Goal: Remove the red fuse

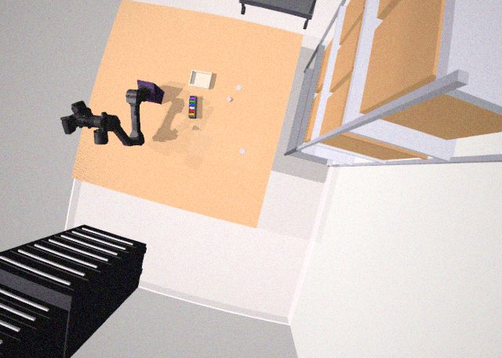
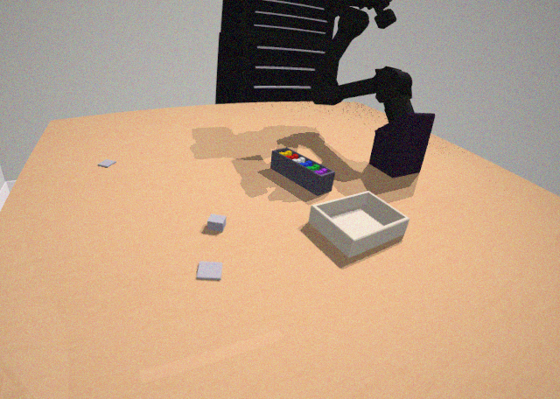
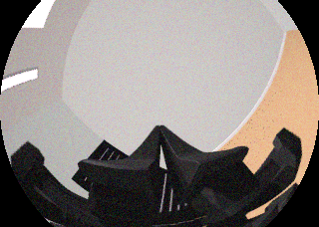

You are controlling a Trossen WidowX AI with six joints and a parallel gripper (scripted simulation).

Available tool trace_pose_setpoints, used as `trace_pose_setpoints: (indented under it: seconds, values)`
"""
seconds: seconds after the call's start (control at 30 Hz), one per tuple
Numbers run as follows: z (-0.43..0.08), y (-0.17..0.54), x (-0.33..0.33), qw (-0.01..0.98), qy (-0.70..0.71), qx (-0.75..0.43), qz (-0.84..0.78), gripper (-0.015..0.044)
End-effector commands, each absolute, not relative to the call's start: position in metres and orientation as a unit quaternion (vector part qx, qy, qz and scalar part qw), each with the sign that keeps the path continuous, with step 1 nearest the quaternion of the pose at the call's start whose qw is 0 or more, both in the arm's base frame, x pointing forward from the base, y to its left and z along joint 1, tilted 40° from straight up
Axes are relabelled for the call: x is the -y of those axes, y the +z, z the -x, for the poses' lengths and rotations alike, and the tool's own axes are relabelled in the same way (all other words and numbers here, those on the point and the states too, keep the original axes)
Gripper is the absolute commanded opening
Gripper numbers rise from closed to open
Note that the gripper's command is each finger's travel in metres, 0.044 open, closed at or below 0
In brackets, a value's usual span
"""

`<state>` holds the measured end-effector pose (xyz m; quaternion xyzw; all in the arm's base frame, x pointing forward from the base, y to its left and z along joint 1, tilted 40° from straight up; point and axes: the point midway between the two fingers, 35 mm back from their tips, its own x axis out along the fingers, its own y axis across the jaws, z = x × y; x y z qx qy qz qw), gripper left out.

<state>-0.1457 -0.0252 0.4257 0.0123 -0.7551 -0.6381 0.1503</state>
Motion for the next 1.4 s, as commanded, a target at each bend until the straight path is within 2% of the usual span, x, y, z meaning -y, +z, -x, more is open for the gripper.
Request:
trace_pose_setpoints:
  seconds: [0.0, 0.07, 0.4, 0.6, 0.8, 1.07, 1.37]
  values:
    - [0.146, 0.426, 0.023, 0.149, -0.638, 0.755, -0.008, 0.0026]
    - [0.149, 0.431, 0.004, 0.141, -0.637, 0.757, 0.024, 0.0074]
    - [0.134, 0.439, -0.149, 0.003, -0.622, 0.736, 0.267, 0.0074]
    - [0.090, 0.416, -0.235, -0.136, -0.594, 0.694, 0.384, 0.0074]
    - [0.024, 0.373, -0.300, -0.301, -0.539, 0.641, 0.456, 0.0074]
    - [-0.082, 0.294, -0.339, -0.526, -0.426, 0.567, 0.469, 0.0074]
    - [-0.190, 0.197, -0.317, -0.737, -0.263, 0.507, 0.361, 0.0074]
